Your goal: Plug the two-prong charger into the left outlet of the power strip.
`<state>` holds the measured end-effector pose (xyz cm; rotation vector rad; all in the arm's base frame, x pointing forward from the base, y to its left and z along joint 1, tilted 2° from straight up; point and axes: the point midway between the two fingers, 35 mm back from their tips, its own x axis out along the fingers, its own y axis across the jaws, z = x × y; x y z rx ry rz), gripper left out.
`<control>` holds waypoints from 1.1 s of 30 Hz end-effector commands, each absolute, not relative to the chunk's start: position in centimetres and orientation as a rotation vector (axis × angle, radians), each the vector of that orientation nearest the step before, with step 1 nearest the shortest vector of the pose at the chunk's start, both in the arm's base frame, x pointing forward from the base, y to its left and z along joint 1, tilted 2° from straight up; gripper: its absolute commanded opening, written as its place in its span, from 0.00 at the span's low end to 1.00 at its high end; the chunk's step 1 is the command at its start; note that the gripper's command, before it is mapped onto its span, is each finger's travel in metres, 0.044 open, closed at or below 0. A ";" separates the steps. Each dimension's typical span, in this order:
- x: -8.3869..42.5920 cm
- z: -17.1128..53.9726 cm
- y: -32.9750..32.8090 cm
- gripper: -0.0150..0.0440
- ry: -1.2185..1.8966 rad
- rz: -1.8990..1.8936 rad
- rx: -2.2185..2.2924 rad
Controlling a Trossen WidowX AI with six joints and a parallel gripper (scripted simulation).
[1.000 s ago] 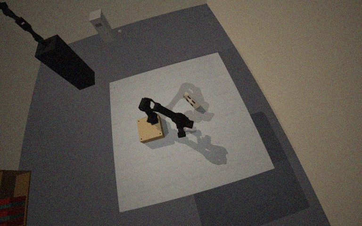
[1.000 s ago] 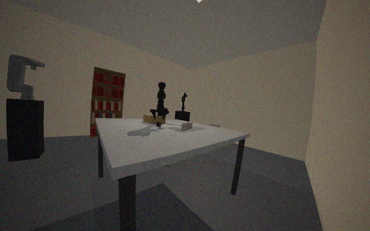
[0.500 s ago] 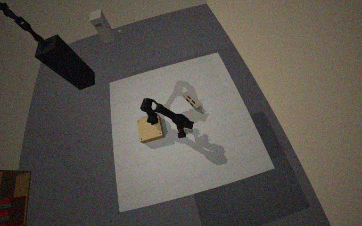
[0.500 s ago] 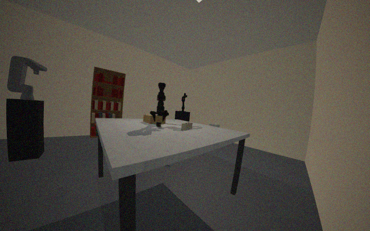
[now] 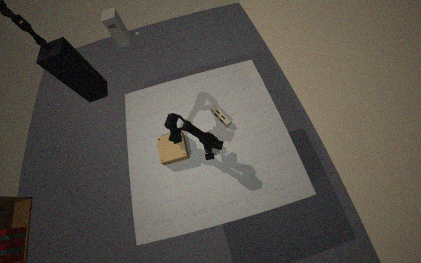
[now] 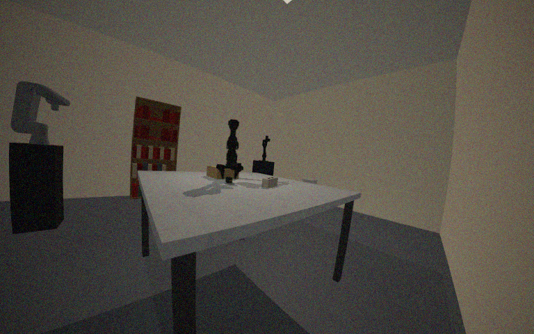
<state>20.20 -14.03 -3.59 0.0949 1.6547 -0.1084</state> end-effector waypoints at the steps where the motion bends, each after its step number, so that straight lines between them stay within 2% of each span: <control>1: 20.1 -4.3 -14.1 1.00 1.656 -0.115 0.095; 10: 20.0 -5.5 -14.0 1.00 1.656 -0.115 0.095; 22: 20.1 -5.1 -14.0 0.47 1.656 -0.109 0.096; 28: 20.1 -5.1 -14.0 0.40 1.656 -0.109 0.096; 31: 20.1 -4.8 -14.0 0.26 1.656 -0.109 0.096; 33: 20.2 -4.2 -14.0 0.25 1.656 -0.110 0.096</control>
